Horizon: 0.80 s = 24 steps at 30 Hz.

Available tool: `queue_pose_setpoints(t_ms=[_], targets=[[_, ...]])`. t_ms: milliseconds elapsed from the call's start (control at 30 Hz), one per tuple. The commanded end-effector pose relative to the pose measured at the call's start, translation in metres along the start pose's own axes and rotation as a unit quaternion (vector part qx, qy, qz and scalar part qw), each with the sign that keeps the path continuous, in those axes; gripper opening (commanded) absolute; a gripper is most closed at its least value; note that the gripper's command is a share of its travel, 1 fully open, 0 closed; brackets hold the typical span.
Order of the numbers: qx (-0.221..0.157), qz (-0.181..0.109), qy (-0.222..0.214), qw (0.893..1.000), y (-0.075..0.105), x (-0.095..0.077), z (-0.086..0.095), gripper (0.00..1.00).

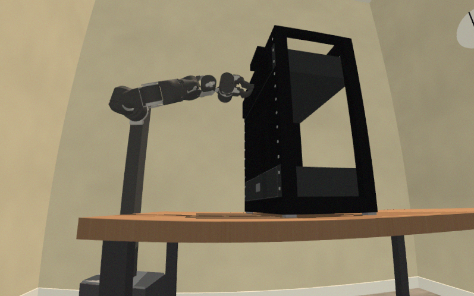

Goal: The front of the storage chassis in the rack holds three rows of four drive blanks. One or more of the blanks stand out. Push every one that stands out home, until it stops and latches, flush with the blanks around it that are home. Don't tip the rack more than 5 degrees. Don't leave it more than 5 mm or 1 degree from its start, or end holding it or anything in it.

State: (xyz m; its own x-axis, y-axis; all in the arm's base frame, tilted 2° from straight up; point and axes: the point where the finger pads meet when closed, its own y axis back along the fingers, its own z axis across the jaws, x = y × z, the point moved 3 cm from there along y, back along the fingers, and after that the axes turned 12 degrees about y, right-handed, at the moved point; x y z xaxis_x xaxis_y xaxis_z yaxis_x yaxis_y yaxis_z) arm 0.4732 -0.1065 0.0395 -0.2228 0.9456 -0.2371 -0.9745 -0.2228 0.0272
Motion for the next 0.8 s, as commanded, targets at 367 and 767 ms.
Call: queue_pose_setpoints(t_ms=[367,767], targets=[[-0.009,0.0,0.004,1.0,-0.0005,-0.0008,0.0049,0.0],[-0.009,0.001,0.004,1.0,-0.0032,-0.0007,0.0051,0.0]])
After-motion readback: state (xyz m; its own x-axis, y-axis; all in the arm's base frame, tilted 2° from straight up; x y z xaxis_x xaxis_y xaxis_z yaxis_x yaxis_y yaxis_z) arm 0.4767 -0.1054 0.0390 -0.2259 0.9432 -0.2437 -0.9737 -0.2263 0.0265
